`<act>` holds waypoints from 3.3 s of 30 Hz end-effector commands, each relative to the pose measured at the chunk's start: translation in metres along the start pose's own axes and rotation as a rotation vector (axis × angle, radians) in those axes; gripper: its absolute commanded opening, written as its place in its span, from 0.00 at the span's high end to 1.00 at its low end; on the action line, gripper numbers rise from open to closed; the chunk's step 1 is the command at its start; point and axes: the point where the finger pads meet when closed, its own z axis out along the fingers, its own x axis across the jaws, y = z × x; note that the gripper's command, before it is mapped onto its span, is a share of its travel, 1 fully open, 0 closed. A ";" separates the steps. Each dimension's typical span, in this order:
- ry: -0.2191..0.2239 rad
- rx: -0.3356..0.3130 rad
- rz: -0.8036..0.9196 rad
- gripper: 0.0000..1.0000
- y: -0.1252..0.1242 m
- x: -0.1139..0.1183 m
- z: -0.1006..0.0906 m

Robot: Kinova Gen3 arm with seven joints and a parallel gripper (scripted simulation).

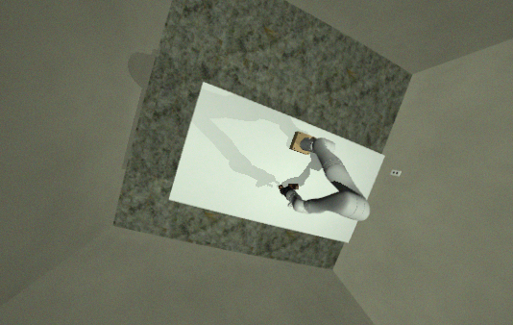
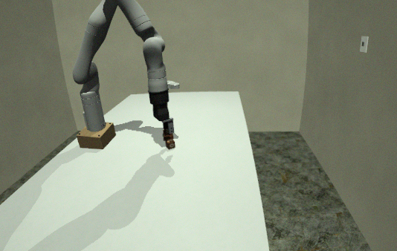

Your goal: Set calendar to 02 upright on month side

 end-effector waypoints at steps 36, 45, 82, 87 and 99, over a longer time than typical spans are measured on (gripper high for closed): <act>0.001 0.001 0.002 0.10 0.001 -0.001 -0.012; 0.001 0.001 0.002 0.10 0.001 -0.001 -0.012; 0.001 0.001 0.002 0.10 0.000 0.000 0.017; 0.001 0.001 0.002 0.10 0.000 0.000 0.024; 0.001 0.001 0.002 0.10 0.000 0.000 0.036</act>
